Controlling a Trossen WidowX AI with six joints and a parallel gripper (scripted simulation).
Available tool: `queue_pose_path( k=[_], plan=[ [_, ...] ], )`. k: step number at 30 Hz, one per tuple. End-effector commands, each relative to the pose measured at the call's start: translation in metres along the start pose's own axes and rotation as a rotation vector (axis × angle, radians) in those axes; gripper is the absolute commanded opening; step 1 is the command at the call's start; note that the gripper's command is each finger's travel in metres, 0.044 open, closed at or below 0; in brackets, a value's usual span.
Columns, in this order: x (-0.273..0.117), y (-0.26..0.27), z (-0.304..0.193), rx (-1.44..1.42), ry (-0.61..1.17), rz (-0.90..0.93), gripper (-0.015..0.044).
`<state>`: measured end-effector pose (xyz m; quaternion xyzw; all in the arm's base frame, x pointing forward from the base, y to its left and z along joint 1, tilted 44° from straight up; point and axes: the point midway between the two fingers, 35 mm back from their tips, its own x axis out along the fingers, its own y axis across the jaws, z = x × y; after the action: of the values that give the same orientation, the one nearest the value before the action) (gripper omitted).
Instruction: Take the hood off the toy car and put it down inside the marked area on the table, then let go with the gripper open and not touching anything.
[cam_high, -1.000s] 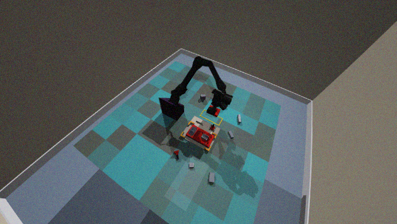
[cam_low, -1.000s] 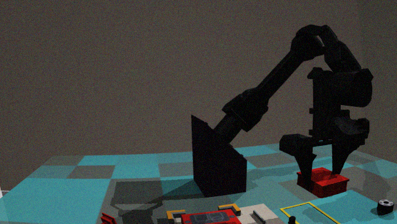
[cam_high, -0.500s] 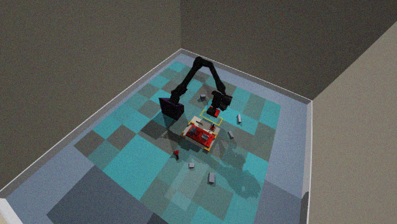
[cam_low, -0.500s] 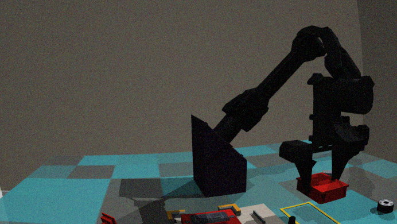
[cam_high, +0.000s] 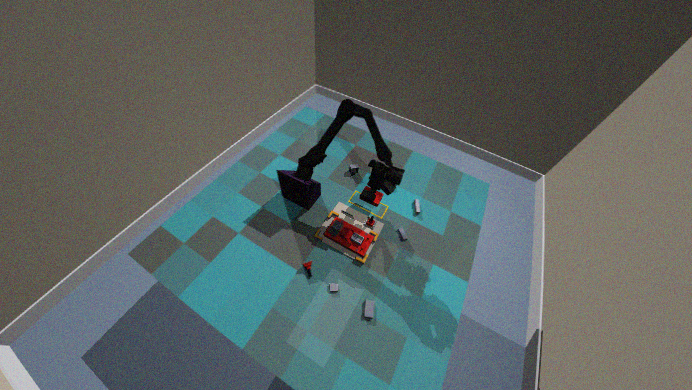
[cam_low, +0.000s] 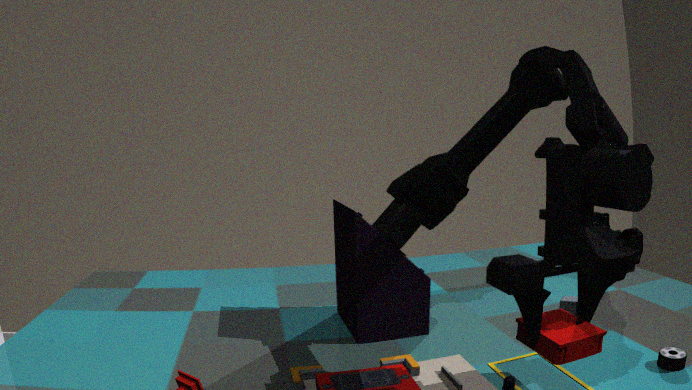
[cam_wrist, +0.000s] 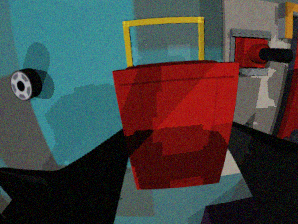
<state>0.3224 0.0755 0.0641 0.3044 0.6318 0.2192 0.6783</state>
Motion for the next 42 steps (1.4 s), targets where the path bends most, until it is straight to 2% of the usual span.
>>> queue_pose_path(
  k=[1, 42],
  plan=[
    [0.004, -0.001, -0.001, 0.009, 0.003, 0.0, 0.0],
    [0.035, 0.0, -0.004, 0.01, 0.003, 0.004, 0.0]
  ],
)
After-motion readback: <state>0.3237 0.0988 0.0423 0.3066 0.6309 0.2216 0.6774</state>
